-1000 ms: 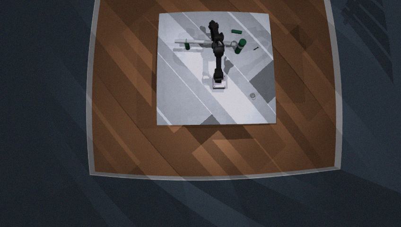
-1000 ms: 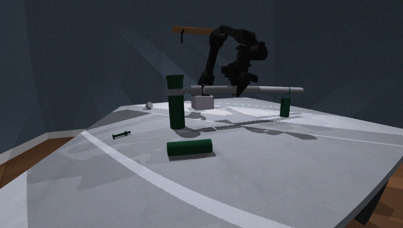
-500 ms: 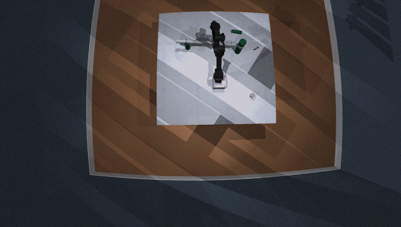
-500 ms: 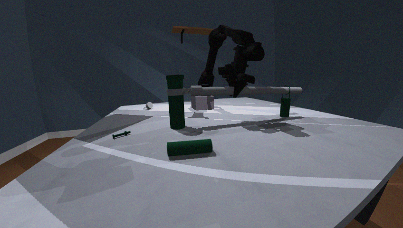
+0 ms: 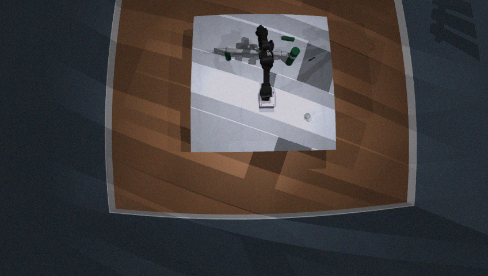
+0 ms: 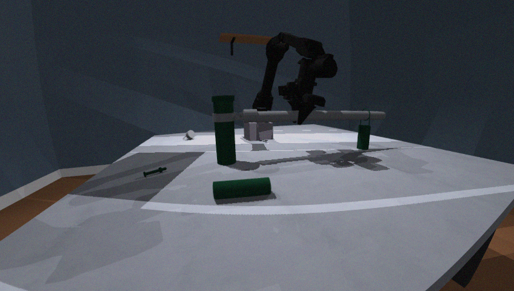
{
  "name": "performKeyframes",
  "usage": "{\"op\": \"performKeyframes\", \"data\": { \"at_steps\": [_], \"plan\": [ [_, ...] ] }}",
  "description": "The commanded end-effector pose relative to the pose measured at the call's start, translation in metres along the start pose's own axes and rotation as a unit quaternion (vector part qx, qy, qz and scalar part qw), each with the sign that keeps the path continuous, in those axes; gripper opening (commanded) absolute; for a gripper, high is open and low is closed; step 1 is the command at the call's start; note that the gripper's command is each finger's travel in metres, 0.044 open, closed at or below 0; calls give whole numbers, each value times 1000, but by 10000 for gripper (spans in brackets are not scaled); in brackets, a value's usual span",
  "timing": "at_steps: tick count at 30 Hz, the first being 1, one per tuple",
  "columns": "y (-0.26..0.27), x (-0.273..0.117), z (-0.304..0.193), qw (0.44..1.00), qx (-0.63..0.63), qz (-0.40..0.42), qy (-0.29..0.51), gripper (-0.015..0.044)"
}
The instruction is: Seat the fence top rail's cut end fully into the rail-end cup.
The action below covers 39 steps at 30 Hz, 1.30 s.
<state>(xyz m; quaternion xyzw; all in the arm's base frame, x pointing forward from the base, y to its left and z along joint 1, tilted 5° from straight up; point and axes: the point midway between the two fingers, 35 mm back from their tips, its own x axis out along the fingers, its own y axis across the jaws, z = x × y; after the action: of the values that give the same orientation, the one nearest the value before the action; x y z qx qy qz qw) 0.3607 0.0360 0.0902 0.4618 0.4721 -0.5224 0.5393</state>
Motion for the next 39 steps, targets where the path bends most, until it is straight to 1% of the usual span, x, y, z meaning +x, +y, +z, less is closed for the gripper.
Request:
{"op": "performKeyframes", "data": {
  "at_steps": [1, 39],
  "plan": [
    [0, -2, 6, 1000, 0, 3, -7, 0],
    [1, -1, 2, 1000, -1, 0, -3, 0]
  ]
}}
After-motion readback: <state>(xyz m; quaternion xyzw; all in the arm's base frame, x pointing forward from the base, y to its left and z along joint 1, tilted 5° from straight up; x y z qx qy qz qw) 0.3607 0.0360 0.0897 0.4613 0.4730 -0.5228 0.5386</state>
